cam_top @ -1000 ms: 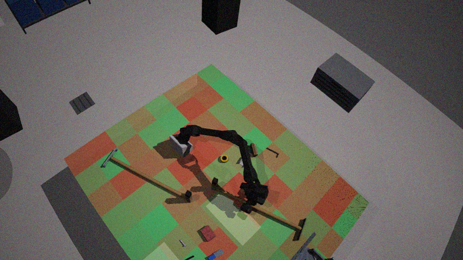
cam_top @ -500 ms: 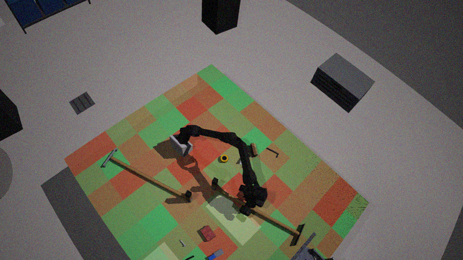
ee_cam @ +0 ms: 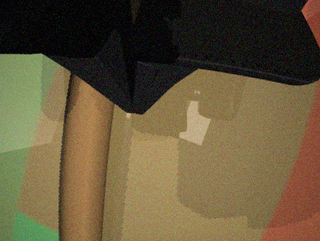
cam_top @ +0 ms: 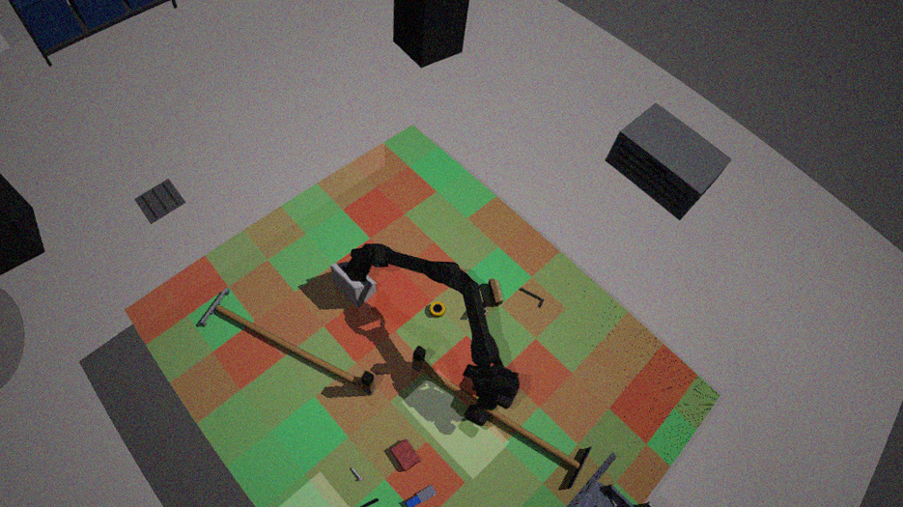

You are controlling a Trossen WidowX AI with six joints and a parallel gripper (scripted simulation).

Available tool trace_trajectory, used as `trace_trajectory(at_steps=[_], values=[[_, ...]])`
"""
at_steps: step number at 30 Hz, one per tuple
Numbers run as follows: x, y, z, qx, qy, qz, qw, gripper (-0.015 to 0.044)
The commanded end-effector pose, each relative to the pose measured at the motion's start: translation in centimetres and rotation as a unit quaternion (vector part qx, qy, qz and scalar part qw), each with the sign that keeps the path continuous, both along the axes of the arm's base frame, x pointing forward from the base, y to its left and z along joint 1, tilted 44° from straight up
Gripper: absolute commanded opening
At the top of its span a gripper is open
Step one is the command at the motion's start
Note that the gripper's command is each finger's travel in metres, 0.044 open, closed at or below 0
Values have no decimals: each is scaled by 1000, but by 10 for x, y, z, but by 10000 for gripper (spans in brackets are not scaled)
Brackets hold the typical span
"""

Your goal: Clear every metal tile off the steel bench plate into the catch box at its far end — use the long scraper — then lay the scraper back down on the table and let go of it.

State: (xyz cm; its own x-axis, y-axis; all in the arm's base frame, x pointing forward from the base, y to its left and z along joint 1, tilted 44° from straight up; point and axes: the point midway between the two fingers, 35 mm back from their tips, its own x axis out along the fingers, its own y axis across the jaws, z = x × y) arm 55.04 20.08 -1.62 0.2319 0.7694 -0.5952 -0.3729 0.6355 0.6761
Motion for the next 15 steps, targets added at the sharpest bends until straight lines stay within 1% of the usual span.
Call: trace_trajectory(at_steps=[1,4,6,15], values=[[1,-3,-6,-1,1,1,1000,0],[3,-5,-8,-1,1,1,1000,0],[3,-4,-1,0,0,0,1000,0],[11,-27,23,-2,0,0,1000,0]])
